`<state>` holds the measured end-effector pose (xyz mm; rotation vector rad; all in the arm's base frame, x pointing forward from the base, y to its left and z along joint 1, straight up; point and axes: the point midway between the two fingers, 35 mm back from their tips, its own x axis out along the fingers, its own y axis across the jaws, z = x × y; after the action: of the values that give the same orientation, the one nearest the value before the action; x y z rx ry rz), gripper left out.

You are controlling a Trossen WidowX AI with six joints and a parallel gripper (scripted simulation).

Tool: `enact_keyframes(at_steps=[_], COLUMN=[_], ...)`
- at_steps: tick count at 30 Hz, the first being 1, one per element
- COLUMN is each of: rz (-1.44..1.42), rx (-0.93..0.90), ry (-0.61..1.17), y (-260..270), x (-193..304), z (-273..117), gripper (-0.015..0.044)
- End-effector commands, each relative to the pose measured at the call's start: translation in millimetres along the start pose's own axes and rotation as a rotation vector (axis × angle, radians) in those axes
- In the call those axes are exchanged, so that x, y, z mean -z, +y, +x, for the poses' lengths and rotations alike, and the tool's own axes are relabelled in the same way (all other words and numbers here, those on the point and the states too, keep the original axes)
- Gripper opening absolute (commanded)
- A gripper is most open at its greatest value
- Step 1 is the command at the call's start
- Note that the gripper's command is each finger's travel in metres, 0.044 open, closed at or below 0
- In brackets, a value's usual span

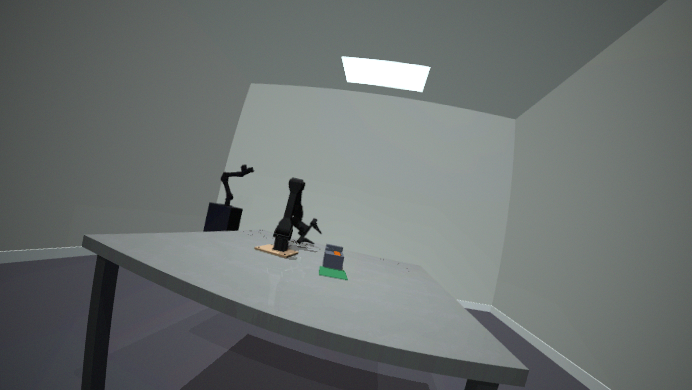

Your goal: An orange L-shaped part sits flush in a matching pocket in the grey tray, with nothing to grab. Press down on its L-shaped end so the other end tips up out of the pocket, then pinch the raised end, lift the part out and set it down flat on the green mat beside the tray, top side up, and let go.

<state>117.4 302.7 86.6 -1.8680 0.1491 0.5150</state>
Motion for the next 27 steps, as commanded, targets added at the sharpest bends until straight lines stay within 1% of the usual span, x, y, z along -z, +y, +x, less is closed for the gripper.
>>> enact_keyframes(at_steps=[1, 5, 8, 9, 14, 19, 23, 27], rz=[0.006, 0.086, 0.181, 0.23, 0.433, 0.698, 0.931, 1.179], rx=[-0.008, -0.083, -0.186, -0.221, -0.403, -0.569, -0.706, -0.83], ry=[0.004, 0.042, 0.116, 0.142, 0.273, 0.406, 0.513, 0.615], y=[-0.5, -6.1, -14.6, -16.3, -24.2, -29.7, -32.2, -34.3], x=[1.1, 12.8, 36.0, 44.9, 96.6, 150.2, 194.2, 236.4], z=[1.7, 17.6, 41.9, 49.9, 82.7, 101.3, 105.7, 100.5], gripper=[0.0374, 0.0269, 0.019, 0.018, 0.018, 0.018, 0.018, 0.018])
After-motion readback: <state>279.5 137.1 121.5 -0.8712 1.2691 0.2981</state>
